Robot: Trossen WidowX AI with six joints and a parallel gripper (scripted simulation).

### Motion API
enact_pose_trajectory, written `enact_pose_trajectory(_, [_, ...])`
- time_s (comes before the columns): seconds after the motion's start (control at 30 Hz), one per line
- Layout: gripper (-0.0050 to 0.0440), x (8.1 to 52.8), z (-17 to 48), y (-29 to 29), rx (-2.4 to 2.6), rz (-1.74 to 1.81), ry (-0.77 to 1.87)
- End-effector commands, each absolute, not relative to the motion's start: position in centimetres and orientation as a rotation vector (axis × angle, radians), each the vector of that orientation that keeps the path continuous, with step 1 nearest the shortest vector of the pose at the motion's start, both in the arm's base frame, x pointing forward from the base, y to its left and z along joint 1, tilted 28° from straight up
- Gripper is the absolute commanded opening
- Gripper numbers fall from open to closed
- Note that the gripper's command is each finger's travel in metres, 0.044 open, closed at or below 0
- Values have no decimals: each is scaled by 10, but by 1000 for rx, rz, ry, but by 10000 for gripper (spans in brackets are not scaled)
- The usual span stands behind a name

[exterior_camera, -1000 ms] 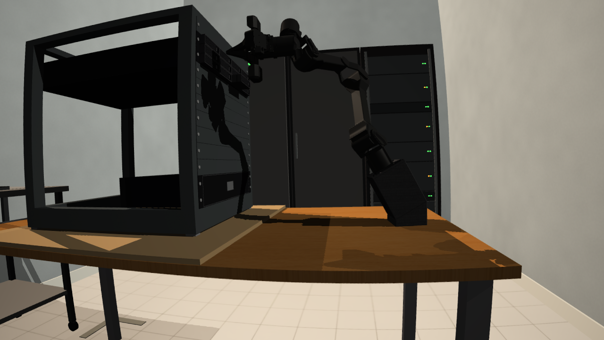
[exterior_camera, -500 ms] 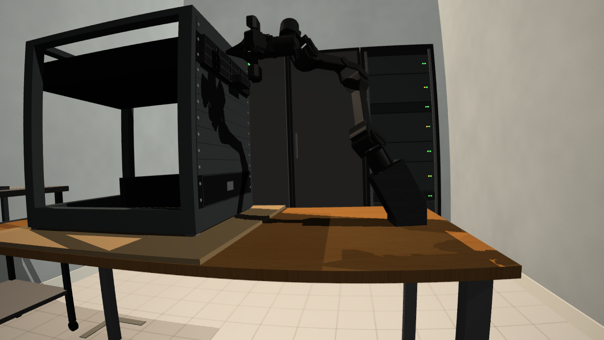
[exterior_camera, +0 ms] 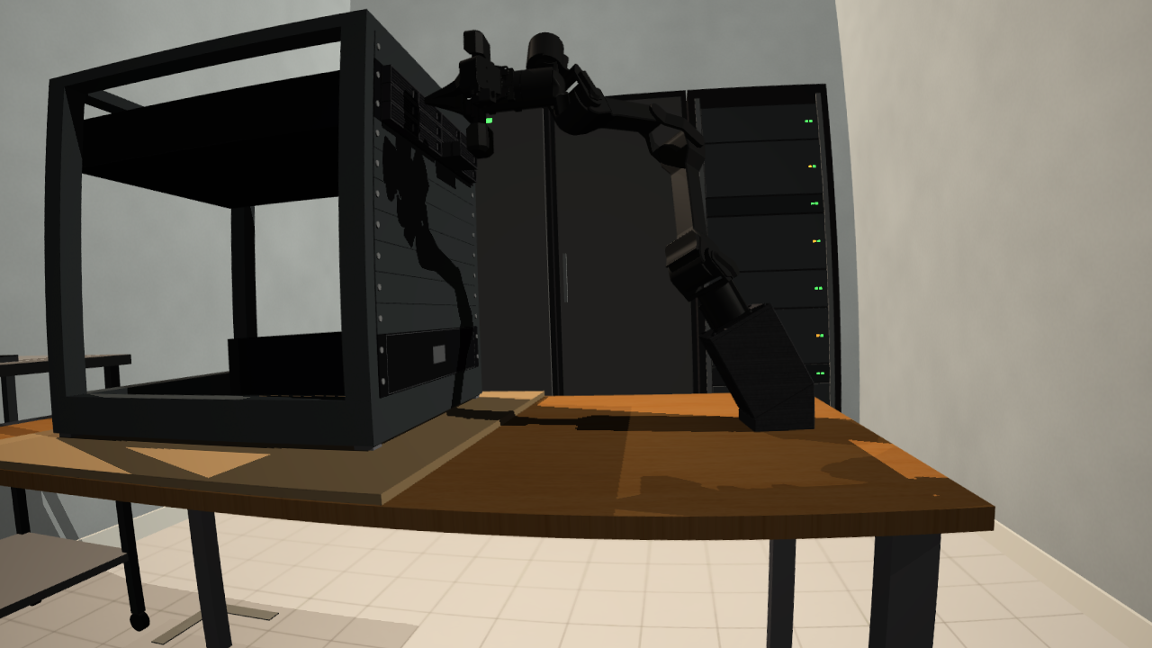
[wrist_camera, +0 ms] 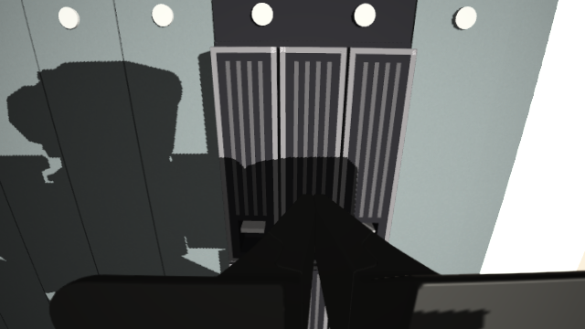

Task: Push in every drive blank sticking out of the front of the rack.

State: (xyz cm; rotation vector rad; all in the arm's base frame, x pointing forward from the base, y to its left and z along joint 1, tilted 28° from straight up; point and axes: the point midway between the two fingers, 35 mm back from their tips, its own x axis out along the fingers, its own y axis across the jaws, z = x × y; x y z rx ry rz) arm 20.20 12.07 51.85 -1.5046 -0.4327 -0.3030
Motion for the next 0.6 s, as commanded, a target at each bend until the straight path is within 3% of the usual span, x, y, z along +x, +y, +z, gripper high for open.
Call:
enact_pose_trajectory(0.0, [-50, 200, 527, 116, -1483, -315, -440])
enact_pose_trajectory(0.57, [-50, 209, 532, 117, -1483, -315, -440])
